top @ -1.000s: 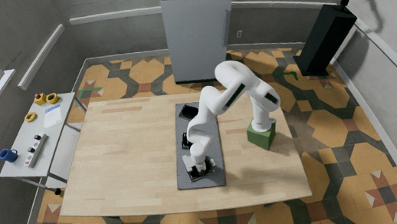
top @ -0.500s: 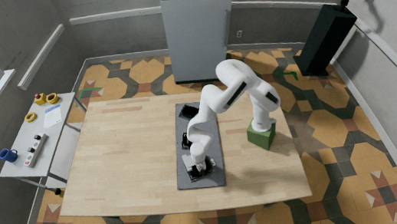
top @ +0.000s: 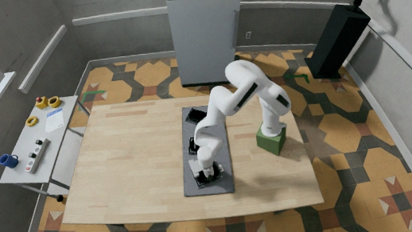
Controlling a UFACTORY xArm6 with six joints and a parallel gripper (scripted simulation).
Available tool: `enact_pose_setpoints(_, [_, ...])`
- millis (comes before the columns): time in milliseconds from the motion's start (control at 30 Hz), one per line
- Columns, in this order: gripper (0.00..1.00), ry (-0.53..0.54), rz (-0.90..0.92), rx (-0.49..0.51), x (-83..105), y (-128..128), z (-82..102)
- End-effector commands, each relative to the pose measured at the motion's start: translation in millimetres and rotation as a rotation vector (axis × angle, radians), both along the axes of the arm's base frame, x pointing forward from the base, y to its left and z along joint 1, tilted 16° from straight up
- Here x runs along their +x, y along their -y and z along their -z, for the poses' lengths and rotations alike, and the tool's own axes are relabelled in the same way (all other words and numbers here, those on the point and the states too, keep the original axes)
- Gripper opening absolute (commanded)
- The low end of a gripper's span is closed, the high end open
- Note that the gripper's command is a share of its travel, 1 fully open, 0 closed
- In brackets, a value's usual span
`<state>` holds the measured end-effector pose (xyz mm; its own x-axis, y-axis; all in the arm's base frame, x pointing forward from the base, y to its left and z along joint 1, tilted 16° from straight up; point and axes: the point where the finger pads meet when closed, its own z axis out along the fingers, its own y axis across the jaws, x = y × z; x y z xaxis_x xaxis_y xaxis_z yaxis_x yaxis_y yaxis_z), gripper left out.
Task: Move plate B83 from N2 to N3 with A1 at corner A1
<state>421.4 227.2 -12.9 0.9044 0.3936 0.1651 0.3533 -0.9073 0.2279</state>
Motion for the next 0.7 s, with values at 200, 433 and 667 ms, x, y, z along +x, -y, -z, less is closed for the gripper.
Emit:
enact_pose_setpoints(200, [0.0,0.003,-0.001,0.003,-0.1,-2,-6.9])
enact_pose_setpoints(433, [0.0,0.004,-0.001,0.003,-2.5,-4,-16.5])
enact_pose_setpoints(667, [0.0,0.004,-0.001,0.003,-4.9,-5,-26.2])
